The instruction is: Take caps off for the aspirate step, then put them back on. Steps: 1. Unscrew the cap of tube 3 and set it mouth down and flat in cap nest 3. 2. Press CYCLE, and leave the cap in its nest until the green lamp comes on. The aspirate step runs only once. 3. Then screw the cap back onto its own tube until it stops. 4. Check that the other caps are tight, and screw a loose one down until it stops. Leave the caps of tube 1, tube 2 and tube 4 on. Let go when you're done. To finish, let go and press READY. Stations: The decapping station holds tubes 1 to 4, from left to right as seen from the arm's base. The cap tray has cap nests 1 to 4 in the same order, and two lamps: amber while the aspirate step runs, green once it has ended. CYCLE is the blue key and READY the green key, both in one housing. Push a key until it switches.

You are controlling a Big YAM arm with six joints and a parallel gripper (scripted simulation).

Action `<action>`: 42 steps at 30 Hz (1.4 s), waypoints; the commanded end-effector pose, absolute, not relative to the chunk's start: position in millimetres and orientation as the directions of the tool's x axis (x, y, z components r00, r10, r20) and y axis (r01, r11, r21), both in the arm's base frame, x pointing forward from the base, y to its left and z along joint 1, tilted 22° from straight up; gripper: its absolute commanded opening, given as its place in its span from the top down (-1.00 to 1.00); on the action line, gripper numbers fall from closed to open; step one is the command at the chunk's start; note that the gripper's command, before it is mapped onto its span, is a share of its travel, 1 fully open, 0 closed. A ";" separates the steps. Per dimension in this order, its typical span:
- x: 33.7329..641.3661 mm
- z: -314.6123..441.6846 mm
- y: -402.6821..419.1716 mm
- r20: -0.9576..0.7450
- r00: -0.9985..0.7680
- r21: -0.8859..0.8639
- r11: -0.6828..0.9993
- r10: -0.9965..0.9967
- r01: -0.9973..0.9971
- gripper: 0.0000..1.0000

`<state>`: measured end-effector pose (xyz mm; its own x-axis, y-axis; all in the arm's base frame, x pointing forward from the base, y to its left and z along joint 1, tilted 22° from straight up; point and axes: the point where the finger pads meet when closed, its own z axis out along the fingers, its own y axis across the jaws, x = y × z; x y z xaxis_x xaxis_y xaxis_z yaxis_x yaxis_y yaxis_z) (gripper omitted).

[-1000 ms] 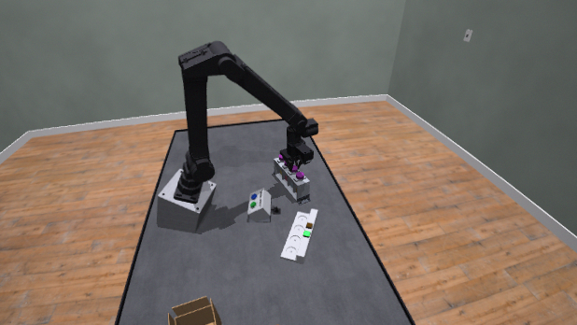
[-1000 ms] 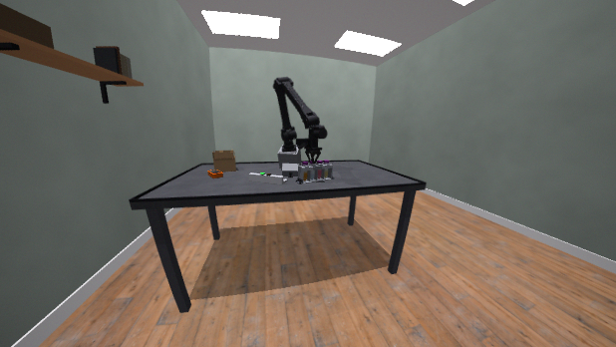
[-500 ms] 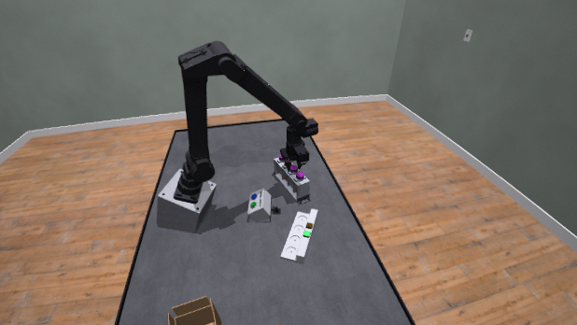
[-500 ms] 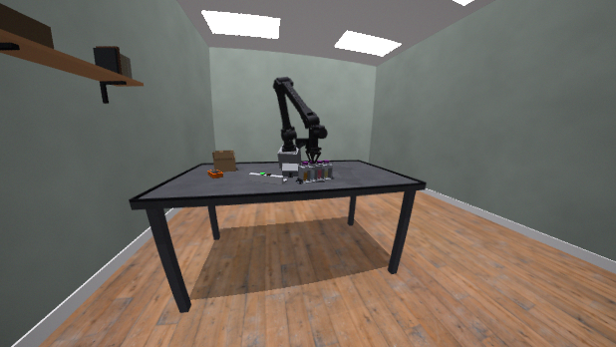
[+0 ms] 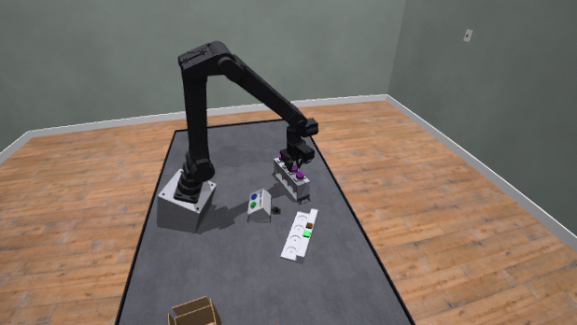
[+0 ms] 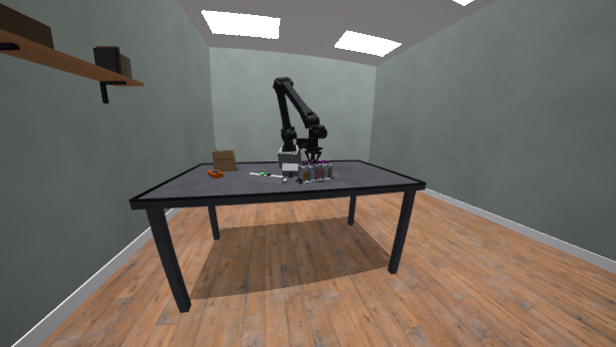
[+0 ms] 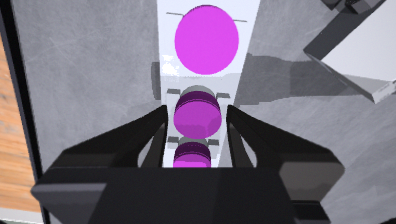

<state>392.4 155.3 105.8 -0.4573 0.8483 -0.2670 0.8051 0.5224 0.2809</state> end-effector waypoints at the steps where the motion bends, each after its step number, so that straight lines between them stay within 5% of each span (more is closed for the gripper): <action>1: 398.2 115.8 160.7 -0.325 -0.623 0.236 0.699 0.711 0.675 0.02; 10: 389.2 111.5 161.1 -0.379 -0.852 0.073 0.930 0.361 0.361 0.02; 15: 398.3 115.9 160.7 -0.398 -0.871 0.052 0.955 0.289 0.293 0.02; 22: 389.2 111.6 161.1 -0.375 -0.925 -0.092 0.995 -0.063 -0.030 0.02; 32: 389.3 111.6 161.2 -0.324 -0.864 -0.209 0.920 -0.385 -0.331 0.02; 42: 387.6 110.6 162.2 -0.182 -0.597 -0.338 0.620 -0.781 -0.708 0.02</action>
